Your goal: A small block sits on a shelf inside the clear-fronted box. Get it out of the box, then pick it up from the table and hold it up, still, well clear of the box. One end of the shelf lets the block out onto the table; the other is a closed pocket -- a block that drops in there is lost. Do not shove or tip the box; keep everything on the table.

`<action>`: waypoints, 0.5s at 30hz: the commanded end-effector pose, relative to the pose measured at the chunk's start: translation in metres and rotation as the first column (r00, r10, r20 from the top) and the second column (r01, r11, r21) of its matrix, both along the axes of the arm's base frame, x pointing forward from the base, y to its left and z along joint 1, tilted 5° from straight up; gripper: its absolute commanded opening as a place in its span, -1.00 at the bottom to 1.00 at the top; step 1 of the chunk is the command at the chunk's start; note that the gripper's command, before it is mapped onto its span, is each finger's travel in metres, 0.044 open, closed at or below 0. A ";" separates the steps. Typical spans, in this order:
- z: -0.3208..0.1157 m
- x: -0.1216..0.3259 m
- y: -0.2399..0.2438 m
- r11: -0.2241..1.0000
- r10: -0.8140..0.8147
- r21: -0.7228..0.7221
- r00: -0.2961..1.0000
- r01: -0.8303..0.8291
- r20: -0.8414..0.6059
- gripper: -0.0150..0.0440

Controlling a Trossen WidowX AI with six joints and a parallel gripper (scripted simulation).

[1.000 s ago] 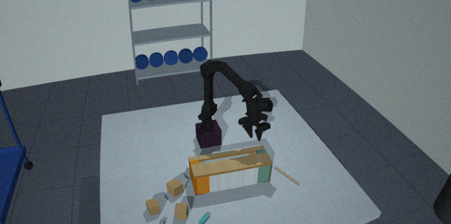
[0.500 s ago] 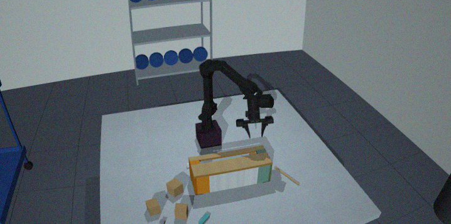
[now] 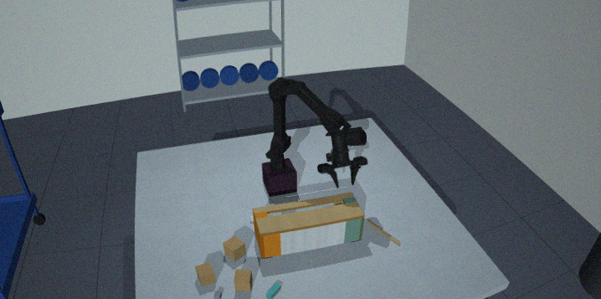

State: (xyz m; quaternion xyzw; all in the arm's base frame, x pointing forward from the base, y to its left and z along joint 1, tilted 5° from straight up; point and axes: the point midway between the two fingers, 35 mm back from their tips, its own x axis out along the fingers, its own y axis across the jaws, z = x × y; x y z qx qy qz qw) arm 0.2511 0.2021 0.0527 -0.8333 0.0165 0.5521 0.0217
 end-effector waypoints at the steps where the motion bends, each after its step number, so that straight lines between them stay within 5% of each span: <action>1: -0.066 -0.012 -0.011 0.999 0.005 -0.041 0.999 -0.006 -0.033 0.47; 15: -0.080 -0.012 -0.011 0.999 0.000 -0.039 0.999 -0.001 -0.033 0.47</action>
